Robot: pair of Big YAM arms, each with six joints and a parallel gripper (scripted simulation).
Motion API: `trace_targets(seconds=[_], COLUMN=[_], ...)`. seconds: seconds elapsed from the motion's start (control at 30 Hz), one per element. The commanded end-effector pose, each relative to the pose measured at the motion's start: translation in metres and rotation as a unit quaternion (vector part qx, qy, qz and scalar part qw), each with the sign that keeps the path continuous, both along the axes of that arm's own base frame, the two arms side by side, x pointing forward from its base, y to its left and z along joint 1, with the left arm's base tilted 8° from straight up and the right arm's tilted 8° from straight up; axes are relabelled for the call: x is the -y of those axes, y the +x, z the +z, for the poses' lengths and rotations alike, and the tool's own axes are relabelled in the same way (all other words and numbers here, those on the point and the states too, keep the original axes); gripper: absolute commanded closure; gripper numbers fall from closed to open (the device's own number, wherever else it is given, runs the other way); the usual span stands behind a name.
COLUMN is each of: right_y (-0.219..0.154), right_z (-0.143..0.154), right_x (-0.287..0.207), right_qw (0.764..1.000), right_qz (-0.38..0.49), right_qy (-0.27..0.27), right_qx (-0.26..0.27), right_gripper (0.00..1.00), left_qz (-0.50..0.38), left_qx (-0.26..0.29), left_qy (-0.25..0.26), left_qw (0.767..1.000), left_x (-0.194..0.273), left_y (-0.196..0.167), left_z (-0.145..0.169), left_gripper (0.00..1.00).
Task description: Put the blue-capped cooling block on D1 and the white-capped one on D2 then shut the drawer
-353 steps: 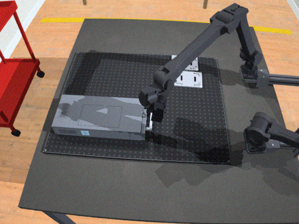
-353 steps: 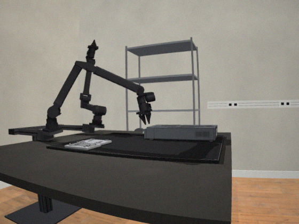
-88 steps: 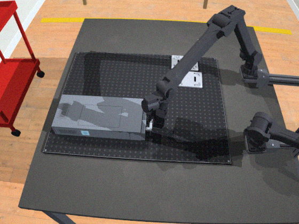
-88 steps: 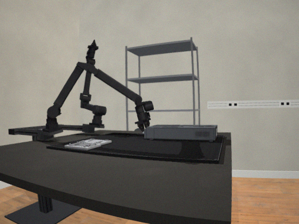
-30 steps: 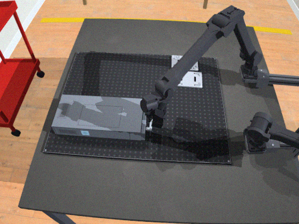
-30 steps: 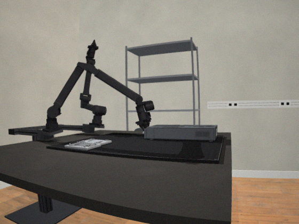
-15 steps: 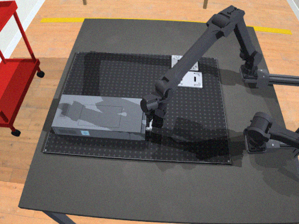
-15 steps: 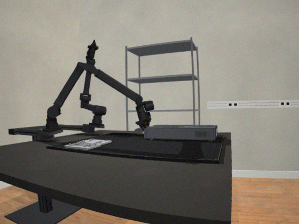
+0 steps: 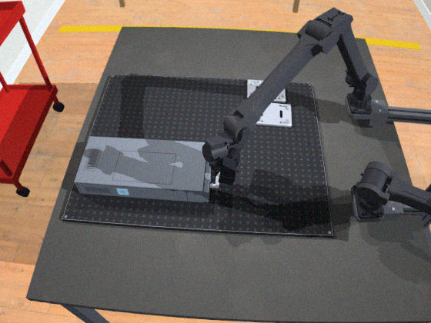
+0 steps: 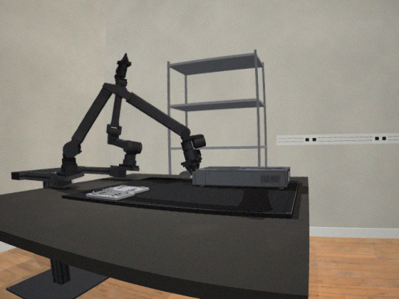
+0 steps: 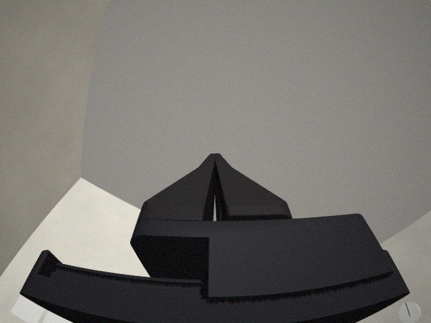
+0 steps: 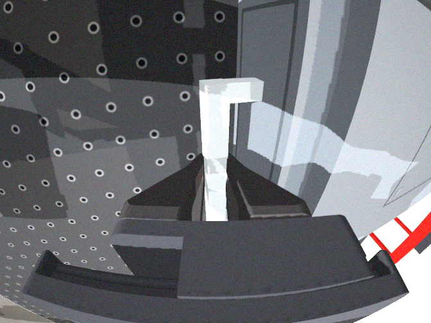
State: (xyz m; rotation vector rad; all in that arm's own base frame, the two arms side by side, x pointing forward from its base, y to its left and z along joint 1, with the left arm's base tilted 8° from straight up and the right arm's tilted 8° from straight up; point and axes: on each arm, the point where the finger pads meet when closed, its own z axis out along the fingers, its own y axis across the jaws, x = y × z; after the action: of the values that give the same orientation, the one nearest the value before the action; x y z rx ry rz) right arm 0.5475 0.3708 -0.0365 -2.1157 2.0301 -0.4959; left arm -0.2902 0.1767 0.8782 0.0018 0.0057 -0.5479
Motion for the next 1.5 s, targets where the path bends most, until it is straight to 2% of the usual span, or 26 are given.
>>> trace_targets(seconds=[0.0, 0.33, 0.37, 0.7, 0.8, 0.93, 1.13, 1.27, 1.47], right_y=[-0.007, -0.007, -0.004, 0.014, 0.007, -0.006, -0.007, -0.009, -0.011], right_z=[-0.011, -0.011, -0.009, 0.009, 0.004, -0.006, 0.009, 0.002, 0.009], right_x=[-0.003, -0.002, -0.003, -0.015, -0.013, -0.011, -0.014, -0.013, -0.013], right_qw=[1.0, 1.0, 1.0, 1.0, 1.0, 1.0, 1.0, 1.0, 1.0], right_qz=[0.006, 0.006, 0.002, 0.003, 0.003, 0.005, 0.005, 0.005, 0.005], right_qy=[-0.002, -0.002, 0.011, 0.013, -0.003, 0.005, 0.014, 0.009, 0.01], right_qx=[-0.01, -0.01, 0.007, 0.008, -0.012, -0.002, 0.008, 0.003, 0.005], right_gripper=[1.0, 1.0, 1.0, 1.0, 1.0, 1.0, 1.0, 1.0, 1.0], left_qz=[0.004, 0.004, 0.004, 0.004, 0.004, 0.004, 0.004, 0.004, 0.004], left_qx=[-0.014, -0.014, -0.014, -0.014, -0.014, -0.014, -0.014, -0.014, -0.014], left_qy=[0.009, 0.009, 0.009, 0.009, 0.009, 0.009, 0.009, 0.009, 0.009], left_qw=[1.0, 1.0, 1.0, 1.0, 1.0, 1.0, 1.0, 1.0, 1.0], left_x=[0.014, 0.014, 0.014, 0.014, 0.014, 0.014, 0.014, 0.014, 0.014], left_y=[0.018, 0.018, 0.018, 0.018, 0.018, 0.018, 0.018, 0.018, 0.018], left_z=[0.008, 0.008, 0.008, 0.008, 0.008, 0.008, 0.008, 0.008, 0.008], left_gripper=[1.0, 1.0, 1.0, 1.0, 1.0, 1.0, 1.0, 1.0, 1.0])
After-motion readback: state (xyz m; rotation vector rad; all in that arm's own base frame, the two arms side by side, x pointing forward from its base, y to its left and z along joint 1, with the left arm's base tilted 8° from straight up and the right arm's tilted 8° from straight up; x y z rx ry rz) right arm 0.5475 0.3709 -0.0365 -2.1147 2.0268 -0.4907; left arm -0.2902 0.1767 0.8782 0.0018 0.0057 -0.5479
